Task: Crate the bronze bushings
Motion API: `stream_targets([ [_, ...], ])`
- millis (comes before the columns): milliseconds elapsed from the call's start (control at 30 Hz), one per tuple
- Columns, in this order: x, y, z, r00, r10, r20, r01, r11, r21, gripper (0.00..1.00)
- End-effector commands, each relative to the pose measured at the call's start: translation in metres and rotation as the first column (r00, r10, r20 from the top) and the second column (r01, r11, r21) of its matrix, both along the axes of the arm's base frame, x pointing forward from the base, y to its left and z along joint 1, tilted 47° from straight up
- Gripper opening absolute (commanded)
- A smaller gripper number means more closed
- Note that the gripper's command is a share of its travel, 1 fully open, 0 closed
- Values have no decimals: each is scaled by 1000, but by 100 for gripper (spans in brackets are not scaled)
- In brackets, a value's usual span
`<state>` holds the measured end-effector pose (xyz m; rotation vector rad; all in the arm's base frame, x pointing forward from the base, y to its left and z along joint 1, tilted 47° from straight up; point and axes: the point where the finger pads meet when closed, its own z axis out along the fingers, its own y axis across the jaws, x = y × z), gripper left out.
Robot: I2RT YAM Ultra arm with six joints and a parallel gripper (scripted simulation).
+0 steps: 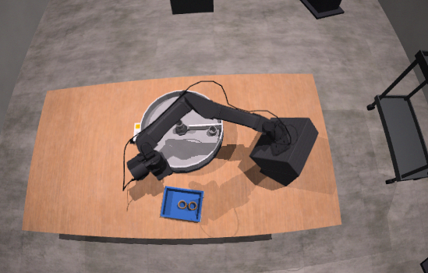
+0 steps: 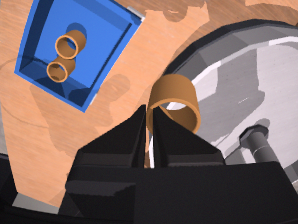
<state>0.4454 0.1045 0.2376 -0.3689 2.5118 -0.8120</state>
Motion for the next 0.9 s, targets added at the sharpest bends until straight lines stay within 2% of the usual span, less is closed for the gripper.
stream_targets([
  [0,-4,18,14,999,48,-13,-48,998,-35,0],
  [467,17,80,-25,981,173,-92,-184,974,-132,0],
  [867,20,106,-45,968,219,-123,-238,956,-169,0],
])
